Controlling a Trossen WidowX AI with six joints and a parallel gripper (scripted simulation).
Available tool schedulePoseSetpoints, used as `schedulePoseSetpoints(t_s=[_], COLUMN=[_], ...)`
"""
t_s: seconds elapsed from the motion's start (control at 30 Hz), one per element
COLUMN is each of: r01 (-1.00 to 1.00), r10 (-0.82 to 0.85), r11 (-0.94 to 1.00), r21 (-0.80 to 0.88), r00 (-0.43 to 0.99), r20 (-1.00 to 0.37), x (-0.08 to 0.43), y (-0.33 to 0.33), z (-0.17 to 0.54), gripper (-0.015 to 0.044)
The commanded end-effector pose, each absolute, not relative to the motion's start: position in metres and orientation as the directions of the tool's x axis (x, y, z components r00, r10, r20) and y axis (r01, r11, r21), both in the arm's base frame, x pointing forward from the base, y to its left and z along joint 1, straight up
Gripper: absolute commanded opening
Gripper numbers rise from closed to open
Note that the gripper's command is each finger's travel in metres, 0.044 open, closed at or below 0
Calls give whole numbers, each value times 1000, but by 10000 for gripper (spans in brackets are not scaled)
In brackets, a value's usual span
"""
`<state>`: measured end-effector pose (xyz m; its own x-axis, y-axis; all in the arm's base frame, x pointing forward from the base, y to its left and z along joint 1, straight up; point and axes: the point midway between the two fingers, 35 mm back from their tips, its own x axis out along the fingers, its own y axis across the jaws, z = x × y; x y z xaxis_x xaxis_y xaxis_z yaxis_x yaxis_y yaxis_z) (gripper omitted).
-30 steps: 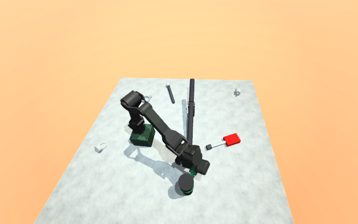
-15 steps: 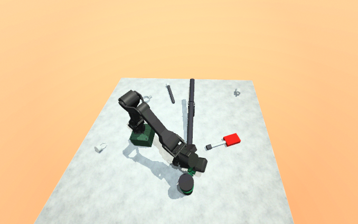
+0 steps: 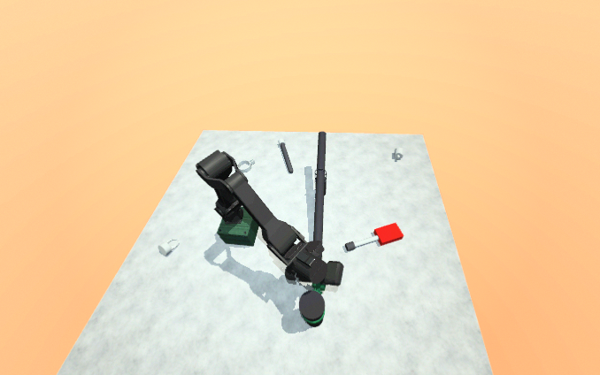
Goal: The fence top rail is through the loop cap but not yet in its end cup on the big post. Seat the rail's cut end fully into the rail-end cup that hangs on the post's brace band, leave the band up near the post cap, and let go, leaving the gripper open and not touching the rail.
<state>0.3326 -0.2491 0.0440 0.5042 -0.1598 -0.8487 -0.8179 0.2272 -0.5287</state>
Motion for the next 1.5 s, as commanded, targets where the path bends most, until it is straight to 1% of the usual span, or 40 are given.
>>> schedulePoseSetpoints(t_s=[0.0,0.63,1.47], r01=[-826,-849,-850], r10=[-143,-68,-65], r11=[194,63,58], r21=[-529,-525,-524], r00=[510,521,521], r20=[-848,-851,-851], x=[328,314,314], y=[-249,-247,-246], z=[45,44,43], gripper=[0,0,0])
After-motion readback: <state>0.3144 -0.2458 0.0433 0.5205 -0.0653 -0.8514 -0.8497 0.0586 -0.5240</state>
